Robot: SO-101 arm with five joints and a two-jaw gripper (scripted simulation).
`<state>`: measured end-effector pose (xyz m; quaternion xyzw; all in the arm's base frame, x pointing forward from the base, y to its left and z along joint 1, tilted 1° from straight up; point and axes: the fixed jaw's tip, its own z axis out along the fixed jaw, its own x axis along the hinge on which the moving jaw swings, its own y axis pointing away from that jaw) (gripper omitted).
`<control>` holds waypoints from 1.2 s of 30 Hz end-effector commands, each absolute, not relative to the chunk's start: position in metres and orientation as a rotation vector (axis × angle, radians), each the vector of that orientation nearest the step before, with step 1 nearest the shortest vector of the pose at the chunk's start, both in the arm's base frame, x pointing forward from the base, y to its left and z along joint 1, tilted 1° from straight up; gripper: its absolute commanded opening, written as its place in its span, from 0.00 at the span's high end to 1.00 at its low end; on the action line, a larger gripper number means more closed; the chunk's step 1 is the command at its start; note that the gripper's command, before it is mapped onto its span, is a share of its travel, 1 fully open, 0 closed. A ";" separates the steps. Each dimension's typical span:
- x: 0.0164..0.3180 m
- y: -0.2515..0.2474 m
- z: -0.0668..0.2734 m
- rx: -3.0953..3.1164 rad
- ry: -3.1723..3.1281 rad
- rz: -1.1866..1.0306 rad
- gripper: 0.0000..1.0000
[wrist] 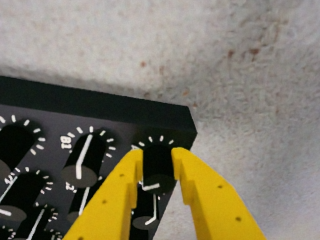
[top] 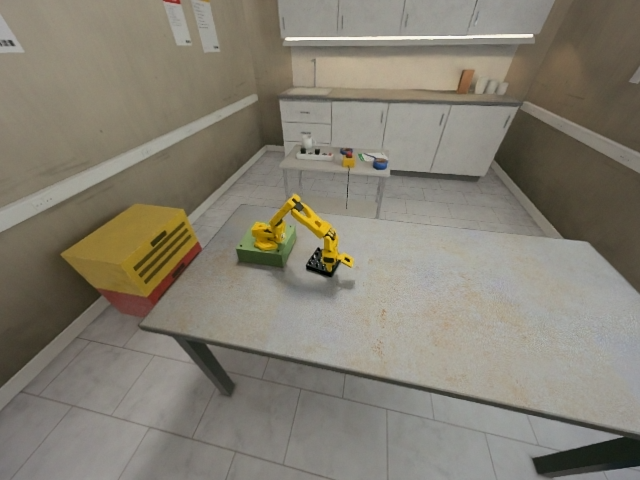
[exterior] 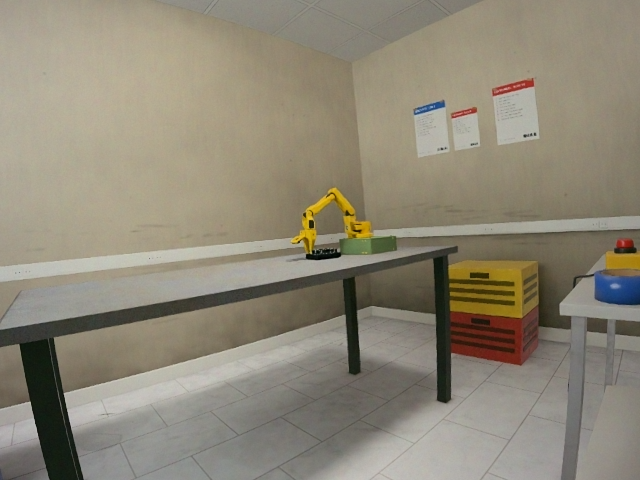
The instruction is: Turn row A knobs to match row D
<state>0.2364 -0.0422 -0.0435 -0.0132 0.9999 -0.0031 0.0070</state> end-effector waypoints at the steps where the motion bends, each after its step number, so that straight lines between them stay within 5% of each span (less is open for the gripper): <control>1: 0.232 -0.042 -0.047 -0.017 3.150 0.003 0.99; 36: 0.231 -0.042 -0.047 -0.017 3.150 0.003 0.93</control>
